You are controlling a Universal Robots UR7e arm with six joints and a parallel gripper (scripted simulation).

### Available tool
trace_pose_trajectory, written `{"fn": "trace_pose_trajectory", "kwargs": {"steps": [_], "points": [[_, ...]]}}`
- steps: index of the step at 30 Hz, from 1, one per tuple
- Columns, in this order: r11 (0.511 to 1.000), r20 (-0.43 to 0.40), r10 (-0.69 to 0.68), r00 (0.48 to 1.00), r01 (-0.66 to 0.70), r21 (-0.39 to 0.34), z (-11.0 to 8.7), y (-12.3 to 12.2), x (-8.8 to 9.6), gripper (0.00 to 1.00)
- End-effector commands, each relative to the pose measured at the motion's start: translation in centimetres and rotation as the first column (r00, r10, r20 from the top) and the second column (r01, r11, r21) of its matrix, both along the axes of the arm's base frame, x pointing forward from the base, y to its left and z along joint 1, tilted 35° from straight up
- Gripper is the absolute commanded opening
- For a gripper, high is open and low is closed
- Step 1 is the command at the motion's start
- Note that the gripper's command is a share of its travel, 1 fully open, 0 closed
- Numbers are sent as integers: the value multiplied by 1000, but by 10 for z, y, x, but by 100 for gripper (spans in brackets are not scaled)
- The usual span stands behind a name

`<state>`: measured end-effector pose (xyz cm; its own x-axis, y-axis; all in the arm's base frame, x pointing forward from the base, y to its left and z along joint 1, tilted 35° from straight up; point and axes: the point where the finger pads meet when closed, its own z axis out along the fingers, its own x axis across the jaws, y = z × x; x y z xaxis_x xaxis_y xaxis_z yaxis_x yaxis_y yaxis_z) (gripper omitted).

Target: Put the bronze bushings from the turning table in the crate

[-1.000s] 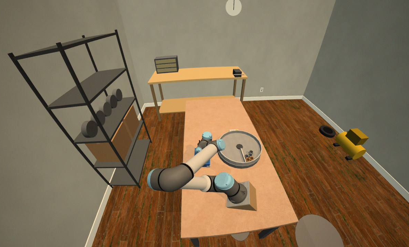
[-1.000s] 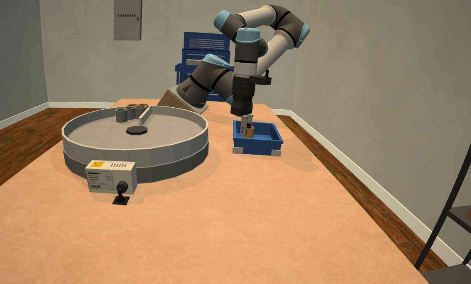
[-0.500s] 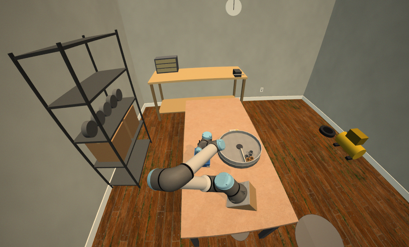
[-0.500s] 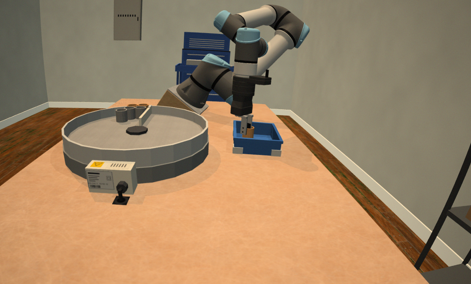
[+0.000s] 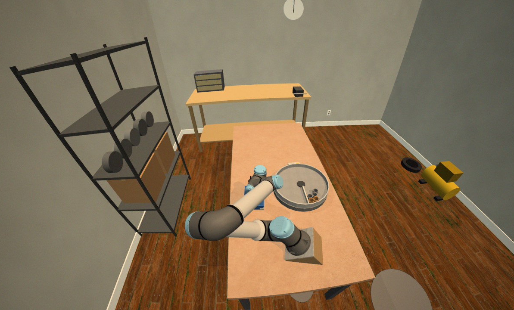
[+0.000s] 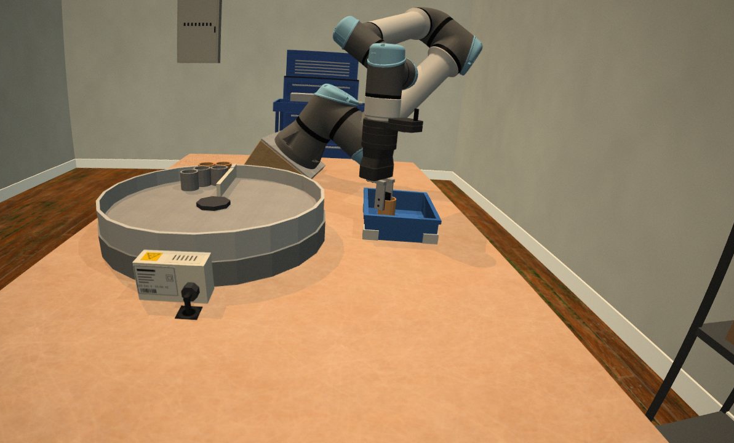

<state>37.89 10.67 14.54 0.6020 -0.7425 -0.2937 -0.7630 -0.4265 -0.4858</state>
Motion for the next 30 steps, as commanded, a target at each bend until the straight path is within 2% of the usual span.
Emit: {"fn": "trace_pose_trajectory", "kwargs": {"steps": [1,30], "points": [[1000,1,0,1000,0,0,0,0,0,47],[1000,1,0,1000,0,0,10,-6,-3,47]]}}
